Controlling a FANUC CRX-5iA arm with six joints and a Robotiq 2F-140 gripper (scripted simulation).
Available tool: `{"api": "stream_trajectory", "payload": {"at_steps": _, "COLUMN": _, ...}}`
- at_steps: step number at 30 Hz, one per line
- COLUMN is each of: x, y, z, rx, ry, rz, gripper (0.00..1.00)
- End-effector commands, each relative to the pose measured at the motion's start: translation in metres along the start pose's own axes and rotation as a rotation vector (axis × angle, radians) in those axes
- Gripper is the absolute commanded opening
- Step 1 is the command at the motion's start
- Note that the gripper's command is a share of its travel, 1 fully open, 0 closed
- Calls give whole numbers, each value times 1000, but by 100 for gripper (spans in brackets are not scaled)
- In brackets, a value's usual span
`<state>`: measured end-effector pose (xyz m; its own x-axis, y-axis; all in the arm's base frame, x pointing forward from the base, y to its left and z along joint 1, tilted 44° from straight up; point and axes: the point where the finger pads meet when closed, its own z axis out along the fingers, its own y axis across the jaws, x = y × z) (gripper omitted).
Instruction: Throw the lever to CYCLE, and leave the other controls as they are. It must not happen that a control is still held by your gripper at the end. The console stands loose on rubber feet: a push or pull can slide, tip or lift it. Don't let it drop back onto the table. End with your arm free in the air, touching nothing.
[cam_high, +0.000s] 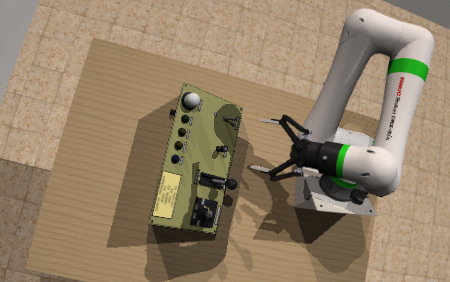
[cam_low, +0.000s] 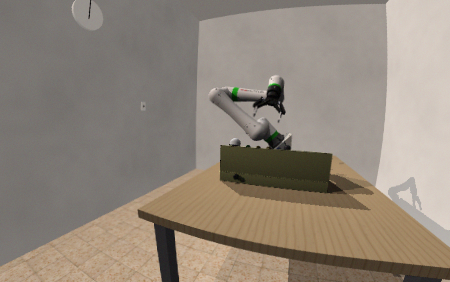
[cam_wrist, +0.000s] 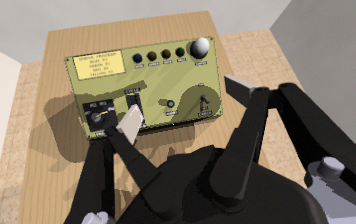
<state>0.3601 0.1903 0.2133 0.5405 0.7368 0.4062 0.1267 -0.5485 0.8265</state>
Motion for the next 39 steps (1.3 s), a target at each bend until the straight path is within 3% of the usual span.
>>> {"api": "stream_trajectory", "payload": {"at_steps": 1, "x": -3, "y": 1, "z": -1, "rx": 2, "ry": 1, "rz": 1, "gripper": 100}}
{"api": "stream_trajectory", "payload": {"at_steps": 6, "x": -3, "y": 1, "z": -1, "rx": 2, "ry": 1, "rz": 1, "gripper": 100}}
{"api": "stream_trajectory", "payload": {"at_steps": 8, "x": -28, "y": 3, "z": 7, "rx": 13, "ry": -9, "rz": 4, "gripper": 100}}
{"api": "stream_trajectory", "payload": {"at_steps": 17, "x": -28, "y": 3, "z": 7, "rx": 13, "ry": -9, "rz": 4, "gripper": 100}}
{"api": "stream_trajectory", "payload": {"at_steps": 19, "x": -49, "y": 5, "z": 13, "rx": 22, "ry": -16, "rz": 6, "gripper": 100}}
{"api": "stream_trajectory", "payload": {"at_steps": 39, "x": -67, "y": 6, "z": 18, "rx": 30, "ry": -22, "rz": 8, "gripper": 100}}
